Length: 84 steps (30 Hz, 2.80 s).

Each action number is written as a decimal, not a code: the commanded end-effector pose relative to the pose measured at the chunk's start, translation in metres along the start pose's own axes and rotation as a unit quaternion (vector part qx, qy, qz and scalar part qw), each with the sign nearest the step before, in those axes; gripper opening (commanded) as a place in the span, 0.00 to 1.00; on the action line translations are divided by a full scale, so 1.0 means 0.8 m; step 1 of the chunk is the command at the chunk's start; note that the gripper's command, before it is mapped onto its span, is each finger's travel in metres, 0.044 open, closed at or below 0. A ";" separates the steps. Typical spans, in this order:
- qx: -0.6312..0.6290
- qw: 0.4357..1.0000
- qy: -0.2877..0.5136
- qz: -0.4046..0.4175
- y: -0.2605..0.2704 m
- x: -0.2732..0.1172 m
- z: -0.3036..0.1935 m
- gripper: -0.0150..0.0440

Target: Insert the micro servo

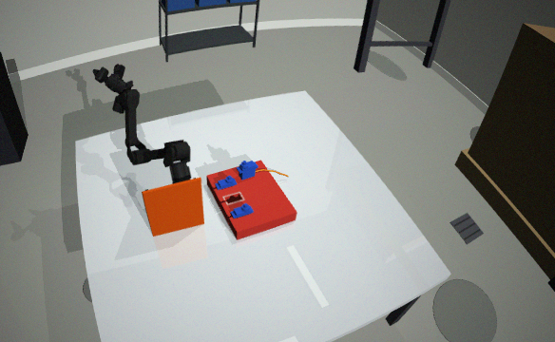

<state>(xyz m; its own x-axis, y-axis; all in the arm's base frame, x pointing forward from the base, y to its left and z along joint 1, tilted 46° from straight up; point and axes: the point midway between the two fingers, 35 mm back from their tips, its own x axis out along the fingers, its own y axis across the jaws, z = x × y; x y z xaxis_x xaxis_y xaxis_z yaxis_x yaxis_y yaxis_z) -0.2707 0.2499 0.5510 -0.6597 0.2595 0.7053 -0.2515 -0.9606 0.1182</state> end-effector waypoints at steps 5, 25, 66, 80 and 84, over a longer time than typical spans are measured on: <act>0.009 1.000 -0.019 0.006 0.010 -0.002 0.015 1.00; 0.127 0.978 -0.144 0.088 0.099 -0.027 0.124 1.00; 0.461 0.751 -0.296 0.369 0.233 -0.182 0.337 1.00; 0.515 0.664 -0.303 0.450 0.253 -0.242 0.382 1.00; 0.537 0.626 -0.299 0.481 0.258 -0.263 0.396 1.00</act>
<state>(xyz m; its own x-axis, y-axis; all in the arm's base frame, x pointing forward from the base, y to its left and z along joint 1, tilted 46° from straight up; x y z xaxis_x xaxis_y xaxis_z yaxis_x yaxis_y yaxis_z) 0.0226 -0.0253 0.6515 0.2740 -0.2537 0.9277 0.8839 -0.3137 -0.3468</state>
